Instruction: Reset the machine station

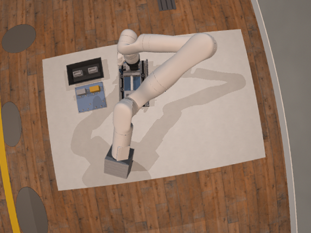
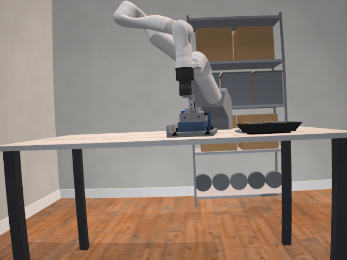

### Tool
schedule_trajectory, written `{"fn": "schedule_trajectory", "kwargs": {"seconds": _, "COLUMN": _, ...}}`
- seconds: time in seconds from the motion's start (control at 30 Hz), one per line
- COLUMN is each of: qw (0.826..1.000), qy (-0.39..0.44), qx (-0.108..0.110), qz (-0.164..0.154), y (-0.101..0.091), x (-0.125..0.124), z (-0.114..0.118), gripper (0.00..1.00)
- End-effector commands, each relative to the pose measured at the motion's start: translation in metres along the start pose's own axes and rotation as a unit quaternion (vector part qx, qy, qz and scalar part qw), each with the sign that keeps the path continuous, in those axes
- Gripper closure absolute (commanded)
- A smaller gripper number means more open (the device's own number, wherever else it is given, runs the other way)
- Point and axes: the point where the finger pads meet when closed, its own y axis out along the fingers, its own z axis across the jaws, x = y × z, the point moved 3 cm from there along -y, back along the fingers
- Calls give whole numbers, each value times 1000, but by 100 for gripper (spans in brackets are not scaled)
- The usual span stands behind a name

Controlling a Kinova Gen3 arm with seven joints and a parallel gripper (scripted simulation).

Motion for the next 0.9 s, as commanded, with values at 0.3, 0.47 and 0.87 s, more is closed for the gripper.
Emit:
{"fn": "schedule_trajectory", "kwargs": {"seconds": 0.3, "qw": 1000, "qy": 0, "qx": 0, "qz": 0, "y": 0, "x": 0, "z": 0, "gripper": 0}}
{"fn": "schedule_trajectory", "kwargs": {"seconds": 0.47, "qw": 1000, "qy": 0, "qx": 0, "qz": 0, "y": 0, "x": 0, "z": 0, "gripper": 0}}
{"fn": "schedule_trajectory", "kwargs": {"seconds": 0.87, "qw": 1000, "qy": 0, "qx": 0, "qz": 0, "y": 0, "x": 0, "z": 0, "gripper": 0}}
